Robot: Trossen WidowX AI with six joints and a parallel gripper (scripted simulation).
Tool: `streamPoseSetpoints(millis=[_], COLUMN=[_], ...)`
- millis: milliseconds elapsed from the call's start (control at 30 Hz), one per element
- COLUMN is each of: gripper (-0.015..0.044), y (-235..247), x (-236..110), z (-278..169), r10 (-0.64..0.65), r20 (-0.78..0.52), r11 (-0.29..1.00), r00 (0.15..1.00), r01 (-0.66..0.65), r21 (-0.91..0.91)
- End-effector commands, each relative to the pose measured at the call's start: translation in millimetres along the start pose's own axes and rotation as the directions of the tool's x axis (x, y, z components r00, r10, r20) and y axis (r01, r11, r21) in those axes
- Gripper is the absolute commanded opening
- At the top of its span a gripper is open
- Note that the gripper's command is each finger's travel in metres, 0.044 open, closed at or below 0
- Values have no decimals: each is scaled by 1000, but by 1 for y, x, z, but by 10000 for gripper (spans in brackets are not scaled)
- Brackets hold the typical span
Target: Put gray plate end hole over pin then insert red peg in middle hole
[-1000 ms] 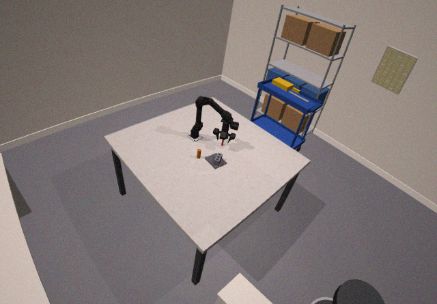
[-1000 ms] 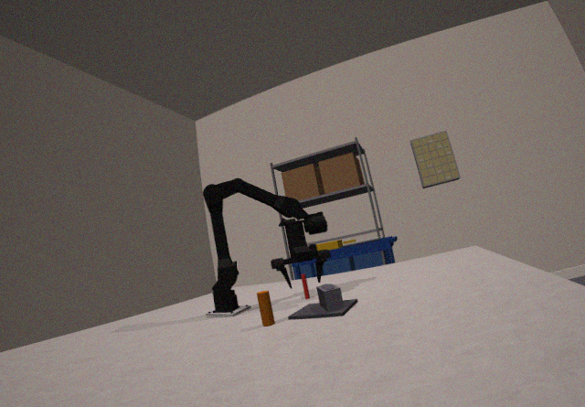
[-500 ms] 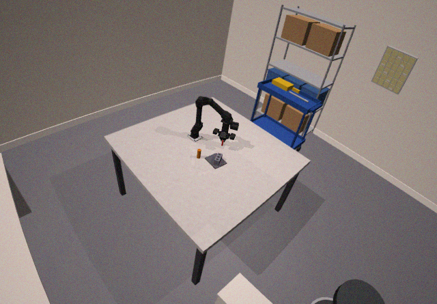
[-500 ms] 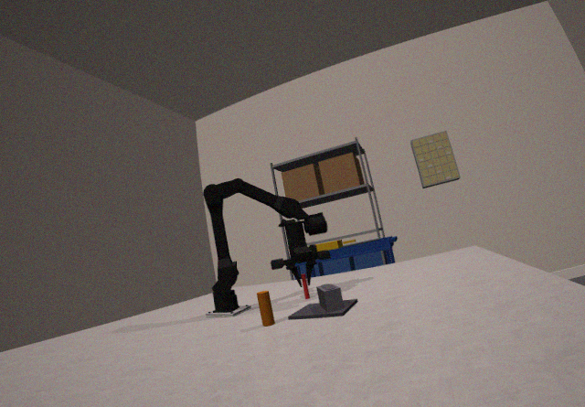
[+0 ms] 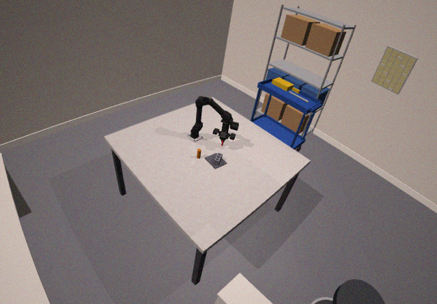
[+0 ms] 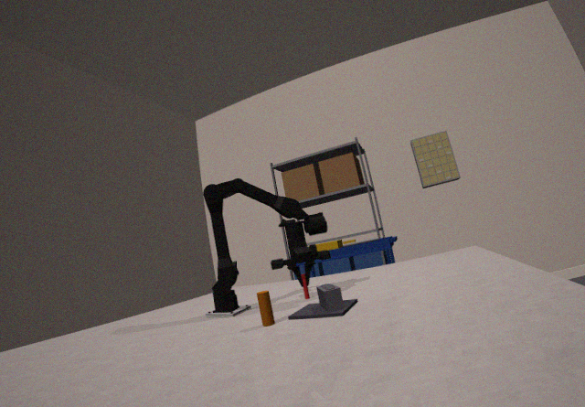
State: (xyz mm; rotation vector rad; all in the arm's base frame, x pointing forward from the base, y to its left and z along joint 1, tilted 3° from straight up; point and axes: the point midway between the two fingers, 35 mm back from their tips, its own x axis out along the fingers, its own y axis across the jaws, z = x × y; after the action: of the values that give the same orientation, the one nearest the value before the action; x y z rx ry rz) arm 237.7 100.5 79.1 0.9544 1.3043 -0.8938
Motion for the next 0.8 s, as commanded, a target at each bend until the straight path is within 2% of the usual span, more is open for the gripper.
streamPoseSetpoints(millis=[0,767], gripper=[0,0], y=[0,8], x=[0,-64], z=[0,0], r10=[0,0], r20=[2,2], r11=[1000,1000], r00=[1000,1000], r01=[0,0], r21=[-1,-1])
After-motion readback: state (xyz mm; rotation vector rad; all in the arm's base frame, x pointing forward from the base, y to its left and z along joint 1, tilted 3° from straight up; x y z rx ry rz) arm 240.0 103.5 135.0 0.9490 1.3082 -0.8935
